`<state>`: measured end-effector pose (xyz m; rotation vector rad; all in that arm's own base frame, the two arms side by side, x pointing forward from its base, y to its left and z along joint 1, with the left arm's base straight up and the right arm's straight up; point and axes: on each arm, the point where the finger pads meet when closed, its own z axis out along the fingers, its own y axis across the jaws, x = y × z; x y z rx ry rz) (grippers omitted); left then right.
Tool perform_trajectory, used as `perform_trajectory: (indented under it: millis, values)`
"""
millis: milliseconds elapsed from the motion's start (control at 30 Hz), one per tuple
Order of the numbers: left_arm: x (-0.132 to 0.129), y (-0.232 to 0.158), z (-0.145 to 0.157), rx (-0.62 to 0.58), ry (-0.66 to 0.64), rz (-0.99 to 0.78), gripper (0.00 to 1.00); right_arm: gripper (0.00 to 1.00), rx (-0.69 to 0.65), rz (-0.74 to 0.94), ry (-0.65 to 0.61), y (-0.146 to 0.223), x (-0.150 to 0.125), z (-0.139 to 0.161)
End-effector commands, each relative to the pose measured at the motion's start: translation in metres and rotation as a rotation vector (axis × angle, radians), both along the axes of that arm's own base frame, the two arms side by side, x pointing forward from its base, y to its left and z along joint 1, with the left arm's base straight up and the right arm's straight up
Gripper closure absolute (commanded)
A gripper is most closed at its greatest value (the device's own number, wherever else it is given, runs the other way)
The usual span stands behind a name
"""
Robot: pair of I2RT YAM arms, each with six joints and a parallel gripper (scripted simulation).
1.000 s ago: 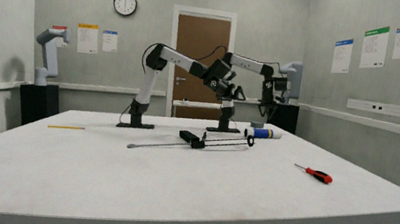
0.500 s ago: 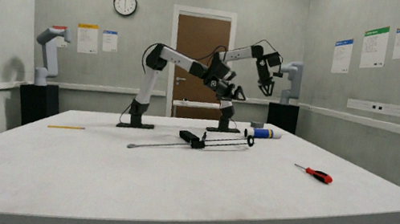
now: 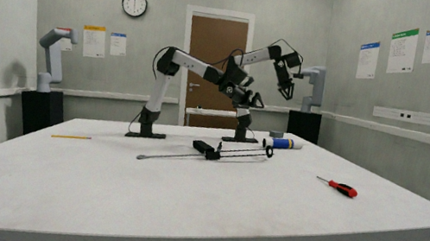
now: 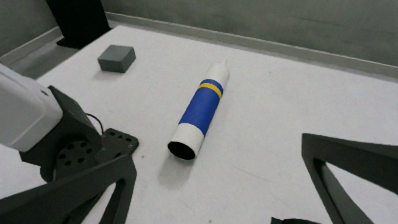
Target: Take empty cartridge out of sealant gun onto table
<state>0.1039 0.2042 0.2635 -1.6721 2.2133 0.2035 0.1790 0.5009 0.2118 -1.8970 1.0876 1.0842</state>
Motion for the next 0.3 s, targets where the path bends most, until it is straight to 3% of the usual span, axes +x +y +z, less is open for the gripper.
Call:
perform_trajectory:
  millis: [0, 267]
  values:
    - [0.0015, 0.0012, 0.0099, 0.025, -0.017, -0.008, 0.14, 0.00, 0.047, -0.001, -0.034, 0.0049, 0.0025, 0.0221]
    - [0.0016, -0.0002, 0.0054, 0.012, -0.011, -0.011, 0.14, 0.00, 0.047, -0.001, -0.034, 0.0049, 0.0025, 0.0221]
